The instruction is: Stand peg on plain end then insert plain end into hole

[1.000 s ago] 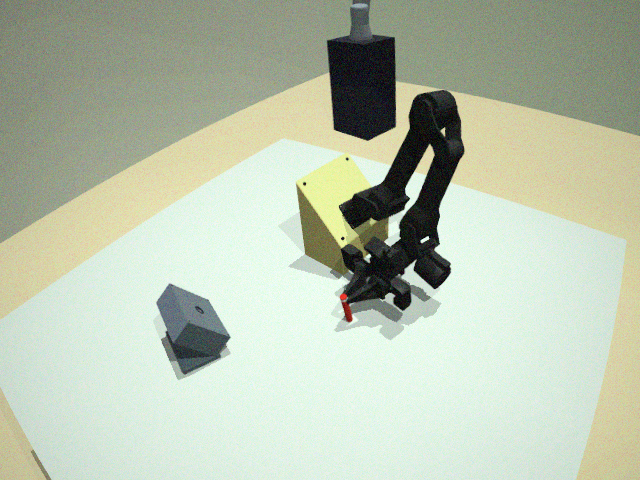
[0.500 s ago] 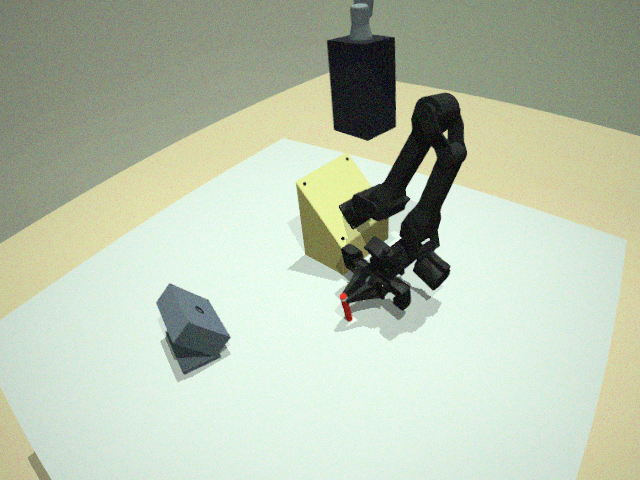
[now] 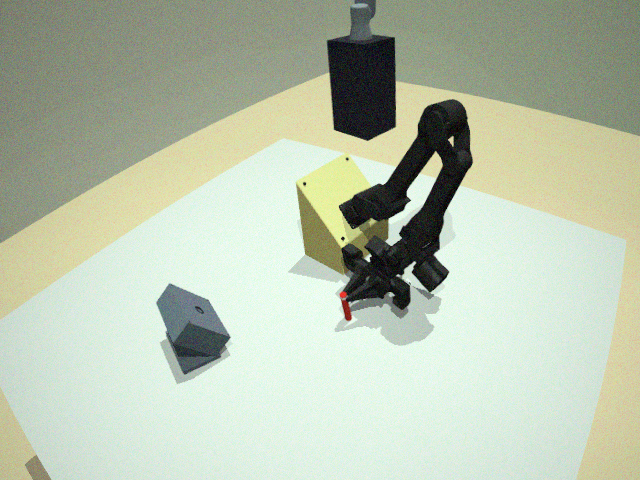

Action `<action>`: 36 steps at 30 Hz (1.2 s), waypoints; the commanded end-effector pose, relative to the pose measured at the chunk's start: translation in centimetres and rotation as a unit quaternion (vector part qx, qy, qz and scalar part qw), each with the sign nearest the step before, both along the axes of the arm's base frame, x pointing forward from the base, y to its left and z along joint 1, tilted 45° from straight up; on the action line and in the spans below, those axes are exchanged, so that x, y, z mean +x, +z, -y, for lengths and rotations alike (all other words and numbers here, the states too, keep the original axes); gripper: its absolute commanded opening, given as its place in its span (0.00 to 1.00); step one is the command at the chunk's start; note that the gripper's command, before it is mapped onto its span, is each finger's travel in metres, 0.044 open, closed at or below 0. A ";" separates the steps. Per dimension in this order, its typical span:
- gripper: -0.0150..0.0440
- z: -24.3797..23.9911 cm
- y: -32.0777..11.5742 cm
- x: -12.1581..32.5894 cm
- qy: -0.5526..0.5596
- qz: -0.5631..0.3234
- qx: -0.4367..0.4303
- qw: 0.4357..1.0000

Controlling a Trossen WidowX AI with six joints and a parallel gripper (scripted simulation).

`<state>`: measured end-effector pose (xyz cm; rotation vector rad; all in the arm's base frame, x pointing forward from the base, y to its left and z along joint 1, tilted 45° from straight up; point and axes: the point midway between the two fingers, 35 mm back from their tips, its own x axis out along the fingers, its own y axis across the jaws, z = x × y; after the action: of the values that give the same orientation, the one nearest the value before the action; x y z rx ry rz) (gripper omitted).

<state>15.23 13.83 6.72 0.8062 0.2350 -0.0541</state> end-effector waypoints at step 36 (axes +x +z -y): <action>0.47 0.1 -0.2 -0.2 -0.011 0.011 0.001 1.000</action>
<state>14.99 13.71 6.49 0.8132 0.2043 -0.0656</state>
